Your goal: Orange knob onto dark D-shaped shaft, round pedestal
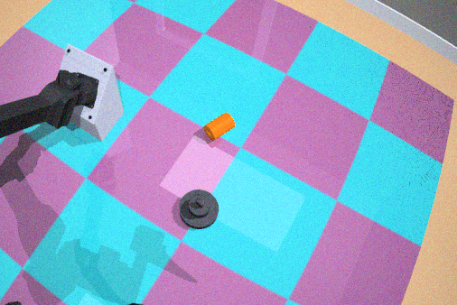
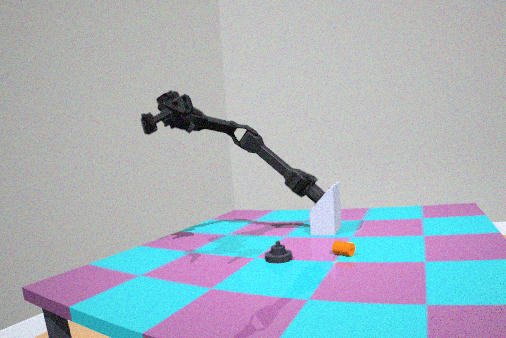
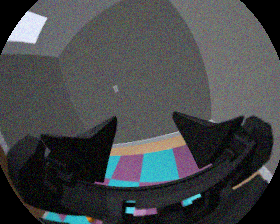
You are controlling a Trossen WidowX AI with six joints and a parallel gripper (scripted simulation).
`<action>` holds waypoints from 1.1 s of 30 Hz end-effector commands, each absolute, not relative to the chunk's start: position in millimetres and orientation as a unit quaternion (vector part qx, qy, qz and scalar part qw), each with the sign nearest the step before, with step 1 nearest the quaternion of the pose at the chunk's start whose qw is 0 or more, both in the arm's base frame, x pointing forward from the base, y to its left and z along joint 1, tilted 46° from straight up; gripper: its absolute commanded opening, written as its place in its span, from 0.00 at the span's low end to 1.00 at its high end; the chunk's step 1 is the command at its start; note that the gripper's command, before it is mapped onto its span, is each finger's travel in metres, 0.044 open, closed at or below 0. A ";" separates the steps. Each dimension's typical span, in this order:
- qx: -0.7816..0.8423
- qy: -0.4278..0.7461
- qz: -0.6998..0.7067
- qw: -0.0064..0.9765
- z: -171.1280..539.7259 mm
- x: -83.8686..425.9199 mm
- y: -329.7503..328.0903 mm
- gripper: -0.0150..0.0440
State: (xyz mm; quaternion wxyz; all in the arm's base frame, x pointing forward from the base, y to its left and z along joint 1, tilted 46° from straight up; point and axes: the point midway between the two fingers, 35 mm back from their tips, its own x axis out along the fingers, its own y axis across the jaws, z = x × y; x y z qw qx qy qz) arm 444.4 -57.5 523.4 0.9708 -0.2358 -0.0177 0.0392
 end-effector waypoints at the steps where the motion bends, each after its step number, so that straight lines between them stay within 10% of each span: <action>1: -0.236 -0.014 0.040 0.971 520.2 446.5 -57.0 0.98; 18: -0.234 0.344 0.090 0.905 222.9 526.9 17.5 1.00; 33: -0.397 0.662 0.108 0.627 -47.5 395.2 73.4 1.00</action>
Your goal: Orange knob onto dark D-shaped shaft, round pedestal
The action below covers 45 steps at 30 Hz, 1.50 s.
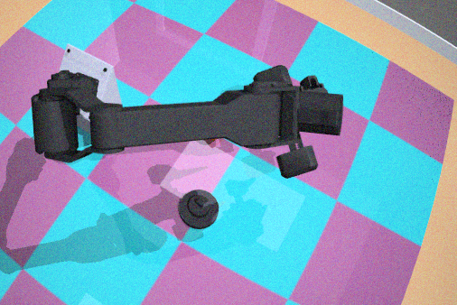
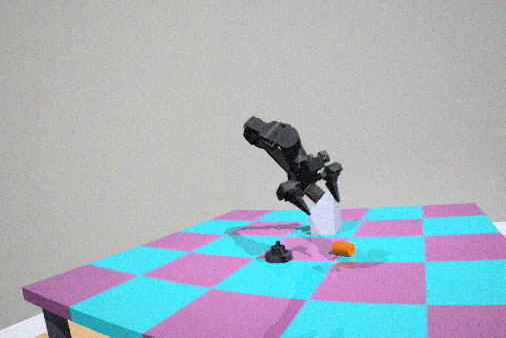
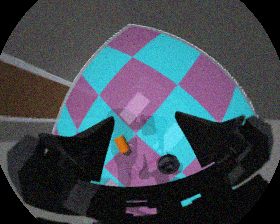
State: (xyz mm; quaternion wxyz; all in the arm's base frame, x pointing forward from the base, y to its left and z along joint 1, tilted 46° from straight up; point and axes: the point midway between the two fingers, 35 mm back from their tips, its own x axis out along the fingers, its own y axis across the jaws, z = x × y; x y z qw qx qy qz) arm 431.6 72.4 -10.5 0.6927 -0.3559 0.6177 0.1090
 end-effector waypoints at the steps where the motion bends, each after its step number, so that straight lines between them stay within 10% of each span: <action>1: -0.417 0.677 0.107 0.597 -60.9 379.4 73.0 1.00; 7: -0.540 0.726 0.100 0.415 -111.6 291.8 57.3 1.00; 45: -0.542 0.726 0.099 0.411 -156.5 286.1 11.7 1.00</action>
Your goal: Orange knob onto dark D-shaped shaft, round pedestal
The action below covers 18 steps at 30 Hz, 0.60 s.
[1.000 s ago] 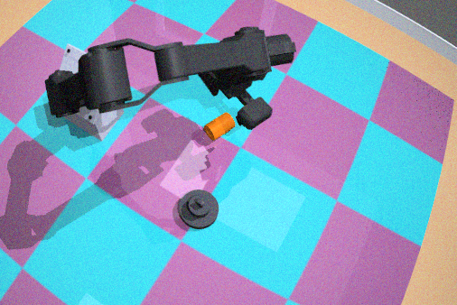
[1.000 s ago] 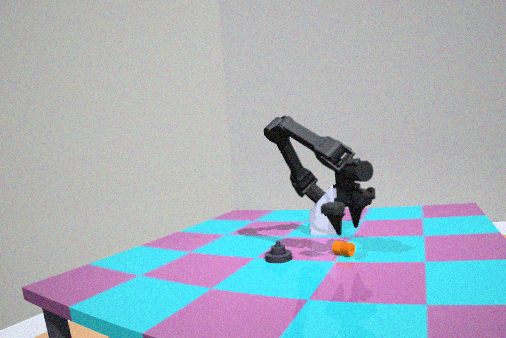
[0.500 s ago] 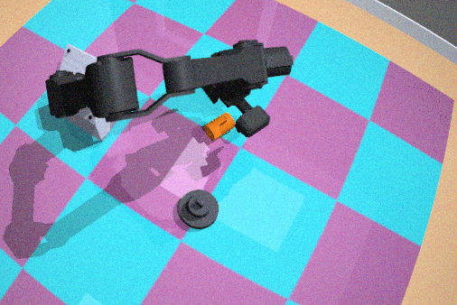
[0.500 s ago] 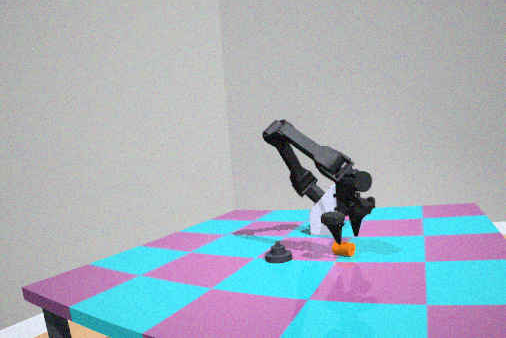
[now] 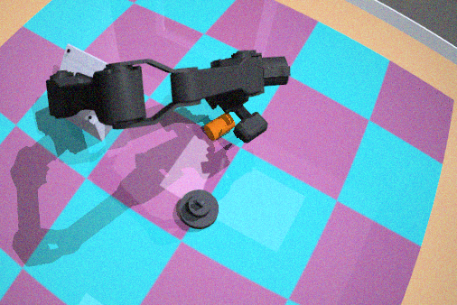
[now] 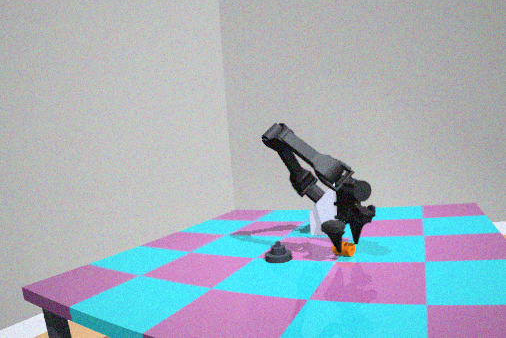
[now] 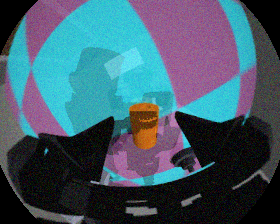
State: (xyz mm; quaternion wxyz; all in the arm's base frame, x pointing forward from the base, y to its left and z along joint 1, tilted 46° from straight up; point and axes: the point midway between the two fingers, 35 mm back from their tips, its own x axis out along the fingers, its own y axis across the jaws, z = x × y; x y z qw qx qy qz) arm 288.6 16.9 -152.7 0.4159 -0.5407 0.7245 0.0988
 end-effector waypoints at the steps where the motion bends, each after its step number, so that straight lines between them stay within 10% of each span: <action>1: -0.542 0.726 0.099 0.411 -157.6 285.9 10.5 1.00; 18: -0.542 0.726 0.099 0.411 -161.3 285.1 6.5 0.66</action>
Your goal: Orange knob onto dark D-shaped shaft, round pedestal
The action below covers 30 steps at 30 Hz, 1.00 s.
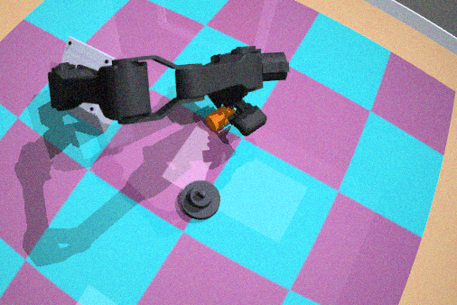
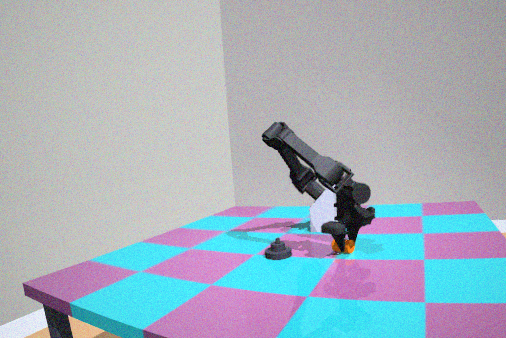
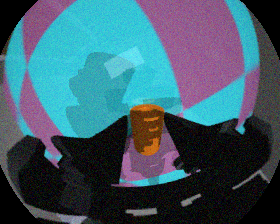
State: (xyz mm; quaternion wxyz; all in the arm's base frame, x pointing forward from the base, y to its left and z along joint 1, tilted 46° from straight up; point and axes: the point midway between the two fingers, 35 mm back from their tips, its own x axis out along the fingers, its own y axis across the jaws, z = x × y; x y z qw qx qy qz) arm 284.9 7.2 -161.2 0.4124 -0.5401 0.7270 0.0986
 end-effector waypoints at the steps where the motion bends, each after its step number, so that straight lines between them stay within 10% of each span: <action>1: -0.542 0.726 0.099 0.411 -161.3 285.1 6.5 0.66; 30: -0.524 0.672 0.164 0.497 -146.8 279.4 6.0 0.56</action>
